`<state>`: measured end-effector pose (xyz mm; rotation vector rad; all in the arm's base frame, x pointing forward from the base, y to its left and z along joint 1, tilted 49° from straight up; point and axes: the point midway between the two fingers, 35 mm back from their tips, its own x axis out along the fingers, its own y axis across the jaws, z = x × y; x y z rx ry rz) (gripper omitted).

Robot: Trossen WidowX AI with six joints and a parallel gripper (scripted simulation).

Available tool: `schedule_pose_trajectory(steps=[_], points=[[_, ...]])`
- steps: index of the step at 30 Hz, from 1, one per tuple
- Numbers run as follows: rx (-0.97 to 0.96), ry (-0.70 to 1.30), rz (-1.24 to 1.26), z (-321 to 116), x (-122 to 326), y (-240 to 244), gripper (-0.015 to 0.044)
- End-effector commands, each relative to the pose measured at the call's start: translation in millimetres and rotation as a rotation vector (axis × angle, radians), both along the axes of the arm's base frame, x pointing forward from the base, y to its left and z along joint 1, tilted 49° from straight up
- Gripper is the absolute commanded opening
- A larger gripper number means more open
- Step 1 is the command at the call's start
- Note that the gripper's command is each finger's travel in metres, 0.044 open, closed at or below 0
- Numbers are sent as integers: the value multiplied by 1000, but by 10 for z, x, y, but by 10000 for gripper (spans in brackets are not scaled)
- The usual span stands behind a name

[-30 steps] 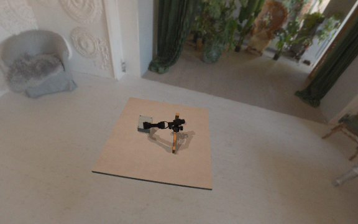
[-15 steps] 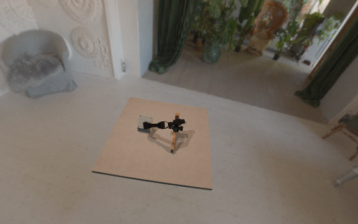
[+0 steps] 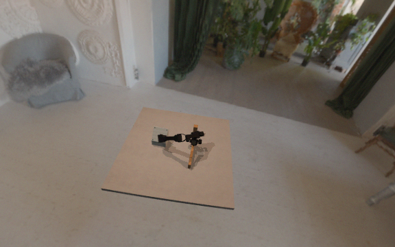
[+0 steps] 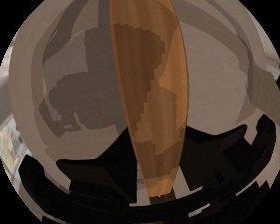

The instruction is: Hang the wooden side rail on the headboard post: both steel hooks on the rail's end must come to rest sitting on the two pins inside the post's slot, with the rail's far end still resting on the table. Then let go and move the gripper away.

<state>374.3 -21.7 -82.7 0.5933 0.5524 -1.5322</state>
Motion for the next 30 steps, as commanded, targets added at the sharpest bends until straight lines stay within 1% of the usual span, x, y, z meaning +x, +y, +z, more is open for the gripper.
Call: schedule_pose_trajectory(steps=[1, 30], points=[[0, -12, -4, 20, 10, 23, 0], [1, -12, -4, 52, 11, 60, 0]])
